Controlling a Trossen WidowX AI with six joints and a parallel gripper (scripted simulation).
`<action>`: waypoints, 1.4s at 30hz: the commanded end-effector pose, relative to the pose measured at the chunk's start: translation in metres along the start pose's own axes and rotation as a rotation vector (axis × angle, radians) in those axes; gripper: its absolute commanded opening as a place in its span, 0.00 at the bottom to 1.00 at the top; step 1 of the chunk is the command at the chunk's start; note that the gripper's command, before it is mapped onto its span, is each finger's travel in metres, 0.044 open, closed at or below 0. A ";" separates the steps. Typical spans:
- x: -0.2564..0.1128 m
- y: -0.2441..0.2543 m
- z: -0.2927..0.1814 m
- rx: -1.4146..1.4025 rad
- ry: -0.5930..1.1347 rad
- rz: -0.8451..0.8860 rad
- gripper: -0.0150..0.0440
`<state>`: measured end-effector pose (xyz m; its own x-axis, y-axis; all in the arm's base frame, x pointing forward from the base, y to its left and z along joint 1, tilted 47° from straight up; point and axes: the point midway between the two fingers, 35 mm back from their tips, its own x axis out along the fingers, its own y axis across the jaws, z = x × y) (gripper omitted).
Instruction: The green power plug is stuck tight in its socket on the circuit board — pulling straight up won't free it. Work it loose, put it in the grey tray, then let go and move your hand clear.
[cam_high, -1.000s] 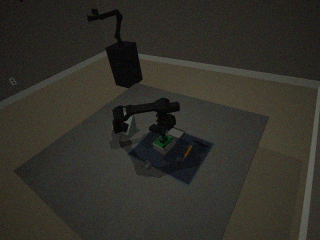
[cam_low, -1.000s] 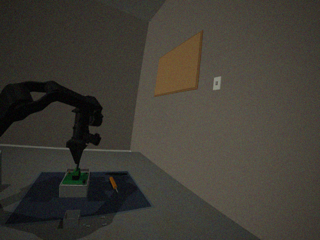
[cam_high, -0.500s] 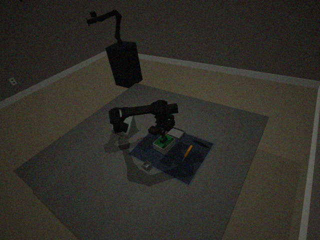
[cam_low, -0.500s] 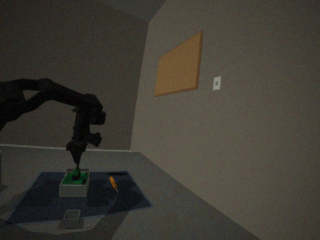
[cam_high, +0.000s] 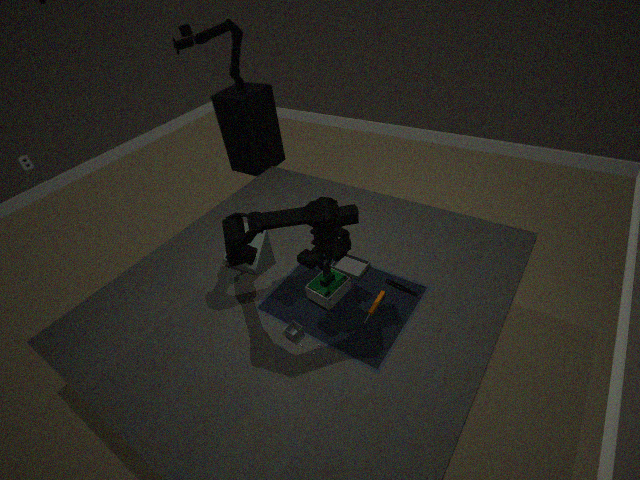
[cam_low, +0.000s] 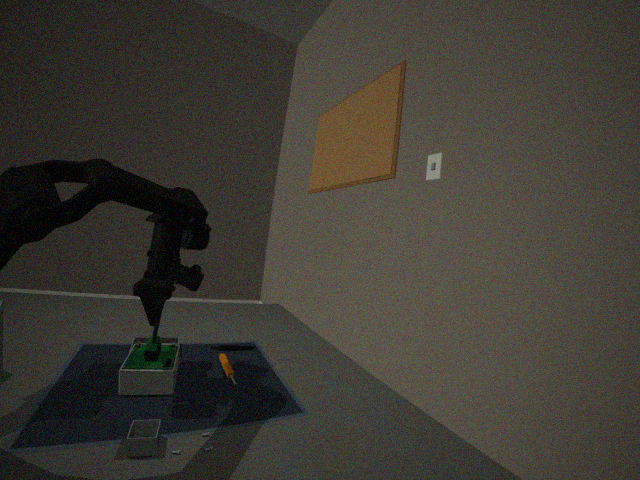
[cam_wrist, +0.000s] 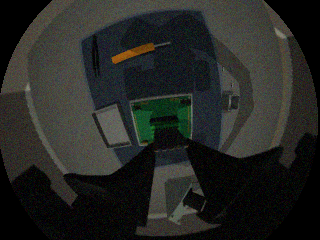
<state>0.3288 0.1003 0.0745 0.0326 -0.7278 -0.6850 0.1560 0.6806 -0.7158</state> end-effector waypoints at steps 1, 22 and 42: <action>-0.033 0.003 -0.002 -0.007 -0.070 0.027 0.25; 0.008 0.003 0.000 -0.006 -0.037 0.022 0.43; 0.023 0.004 0.001 -0.006 -0.037 0.022 0.68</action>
<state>0.3305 0.0908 0.0600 0.0709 -0.7116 -0.6990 0.1543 0.7002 -0.6971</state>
